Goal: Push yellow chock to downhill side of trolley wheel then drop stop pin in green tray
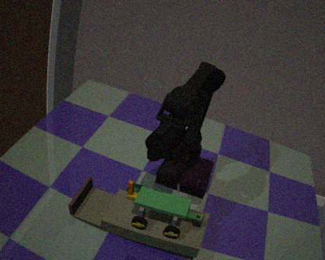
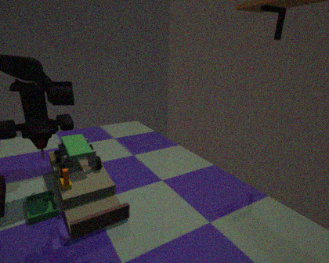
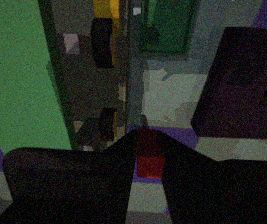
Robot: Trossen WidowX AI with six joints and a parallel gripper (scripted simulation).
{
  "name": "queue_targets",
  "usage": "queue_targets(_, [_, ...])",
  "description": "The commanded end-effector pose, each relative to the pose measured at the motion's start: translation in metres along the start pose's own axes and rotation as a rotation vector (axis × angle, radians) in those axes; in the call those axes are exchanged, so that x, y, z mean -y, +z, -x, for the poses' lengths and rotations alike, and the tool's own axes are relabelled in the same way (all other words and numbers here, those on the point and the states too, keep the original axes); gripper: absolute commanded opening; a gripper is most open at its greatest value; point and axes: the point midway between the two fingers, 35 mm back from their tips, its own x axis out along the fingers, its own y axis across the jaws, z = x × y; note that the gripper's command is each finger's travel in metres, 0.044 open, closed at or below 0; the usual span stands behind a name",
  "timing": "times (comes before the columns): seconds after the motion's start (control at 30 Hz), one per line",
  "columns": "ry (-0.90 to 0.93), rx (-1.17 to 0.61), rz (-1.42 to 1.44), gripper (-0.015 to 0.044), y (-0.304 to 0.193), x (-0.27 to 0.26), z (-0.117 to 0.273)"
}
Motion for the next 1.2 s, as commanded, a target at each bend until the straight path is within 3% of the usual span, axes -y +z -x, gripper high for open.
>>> queue_targets(0.0, [-0.012,0.003,-0.002,0.0,0.017,0.001,0.001])
queue_targets(0.73, [-0.013,0.011,-0.002,0.0,0.098,0.006,0.011])
queue_targets(1.17, [0.005,0.055,-0.225,0.0,0.098,0.006,0.011])
